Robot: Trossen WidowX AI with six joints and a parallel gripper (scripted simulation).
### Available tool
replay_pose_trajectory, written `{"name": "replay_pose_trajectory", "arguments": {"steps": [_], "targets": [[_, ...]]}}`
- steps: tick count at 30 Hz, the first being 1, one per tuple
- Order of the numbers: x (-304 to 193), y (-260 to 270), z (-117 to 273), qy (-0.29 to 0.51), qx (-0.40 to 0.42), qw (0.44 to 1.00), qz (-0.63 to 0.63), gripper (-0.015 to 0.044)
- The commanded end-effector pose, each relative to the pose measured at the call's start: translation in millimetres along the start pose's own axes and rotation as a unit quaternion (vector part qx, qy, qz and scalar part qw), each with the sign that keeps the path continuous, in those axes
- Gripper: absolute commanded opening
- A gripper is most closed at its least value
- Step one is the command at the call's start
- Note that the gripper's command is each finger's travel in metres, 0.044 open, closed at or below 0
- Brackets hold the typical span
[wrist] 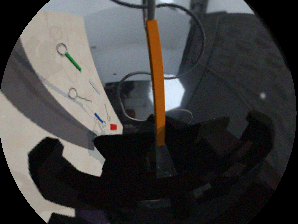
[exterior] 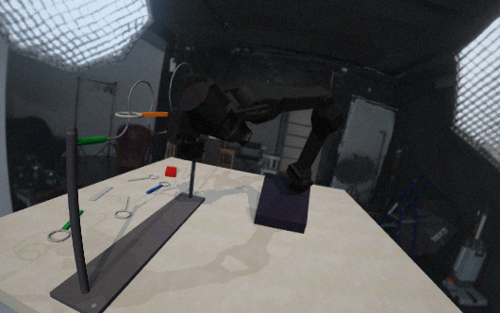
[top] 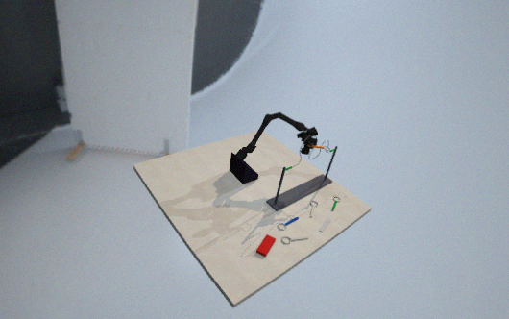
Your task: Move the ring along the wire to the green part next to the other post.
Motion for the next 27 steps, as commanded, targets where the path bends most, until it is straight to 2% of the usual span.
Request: {"name": "replay_pose_trajectory", "arguments": {"steps": [1,13,27], "targets": [[-1.3,-9.9,0.7,0.004,-0.015,1.0,0.021,-0.015],[-0.8,-21.6,2.1,0.004,-0.015,1.0,0.023,-0.015],[-0.2,-21.3,2.4,-0.004,0.034,0.997,-0.065,-0.015]]}}
Point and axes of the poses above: the point midway between the two fingers, 35 mm back from their tips, its own z axis back along the fingers, its own y axis across the jaws, x = y × z, the point moved 8 cm from there along z, back along the fingers, and after that the axes turned 9 degrees about z, right-handed, at the moved point
